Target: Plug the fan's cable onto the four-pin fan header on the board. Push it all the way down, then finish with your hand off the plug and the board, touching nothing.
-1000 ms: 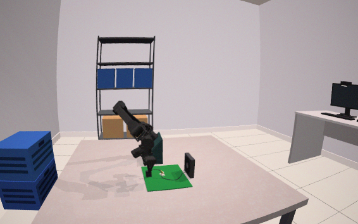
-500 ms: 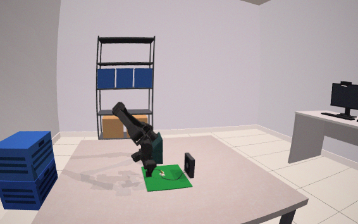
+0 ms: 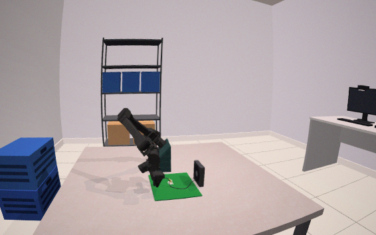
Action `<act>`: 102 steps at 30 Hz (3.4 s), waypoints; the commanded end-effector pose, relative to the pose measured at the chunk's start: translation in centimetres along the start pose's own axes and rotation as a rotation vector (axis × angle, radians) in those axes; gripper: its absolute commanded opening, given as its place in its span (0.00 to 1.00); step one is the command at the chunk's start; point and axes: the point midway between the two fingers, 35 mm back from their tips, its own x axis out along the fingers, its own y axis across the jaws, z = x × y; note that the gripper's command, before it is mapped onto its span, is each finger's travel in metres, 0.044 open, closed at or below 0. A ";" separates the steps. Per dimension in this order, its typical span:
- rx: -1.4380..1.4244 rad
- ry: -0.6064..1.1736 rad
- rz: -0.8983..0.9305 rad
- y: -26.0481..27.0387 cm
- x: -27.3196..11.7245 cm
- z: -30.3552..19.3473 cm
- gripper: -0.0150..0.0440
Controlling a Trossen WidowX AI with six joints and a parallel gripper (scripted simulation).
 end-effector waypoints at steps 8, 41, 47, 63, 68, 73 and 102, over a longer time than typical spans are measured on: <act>0.001 0.000 0.001 0.0 0.0 0.0 0.56; -0.401 0.005 0.000 0.3 -4.9 -2.4 0.25; -0.608 0.006 0.002 0.3 -4.9 -3.5 0.25; -1.159 0.007 0.004 0.1 -4.9 -6.4 0.25; -1.331 0.006 0.004 0.0 -4.9 -7.3 0.25; -1.504 0.006 0.004 -0.1 -4.9 -8.2 0.25; -1.731 0.005 0.004 0.2 -5.0 -9.5 0.25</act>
